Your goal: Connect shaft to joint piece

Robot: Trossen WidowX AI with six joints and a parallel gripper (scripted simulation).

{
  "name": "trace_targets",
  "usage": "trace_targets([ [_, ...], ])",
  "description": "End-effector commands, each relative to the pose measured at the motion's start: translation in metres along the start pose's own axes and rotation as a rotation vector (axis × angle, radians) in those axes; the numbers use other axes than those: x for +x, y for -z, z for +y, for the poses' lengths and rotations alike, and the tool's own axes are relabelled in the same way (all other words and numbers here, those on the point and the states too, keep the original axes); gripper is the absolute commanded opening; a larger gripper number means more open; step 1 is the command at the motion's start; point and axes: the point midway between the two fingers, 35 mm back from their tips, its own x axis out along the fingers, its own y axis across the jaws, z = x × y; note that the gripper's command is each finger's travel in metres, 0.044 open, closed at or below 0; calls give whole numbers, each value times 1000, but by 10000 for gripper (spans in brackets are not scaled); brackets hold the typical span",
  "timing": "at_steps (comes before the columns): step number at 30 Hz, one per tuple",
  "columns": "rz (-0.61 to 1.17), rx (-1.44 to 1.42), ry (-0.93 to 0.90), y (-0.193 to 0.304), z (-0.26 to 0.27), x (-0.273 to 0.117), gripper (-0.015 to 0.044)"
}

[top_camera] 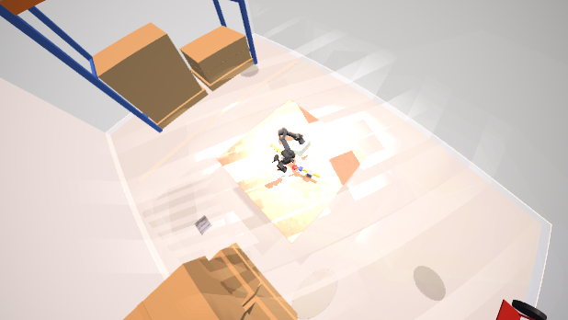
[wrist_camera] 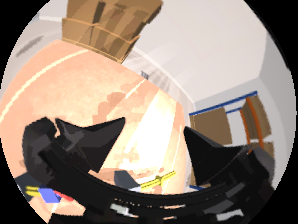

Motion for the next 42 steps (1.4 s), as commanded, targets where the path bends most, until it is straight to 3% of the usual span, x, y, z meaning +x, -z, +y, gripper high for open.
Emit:
trace_targets([
  [1,-65,-9,-32,14,39,-51,440],
  [8,-106,16,-45,39,67,-98,440],
  [14,-109,1,-45,38,68,-98,440],
  [42,-266,-666,-121,-27,110,-91,440],
])
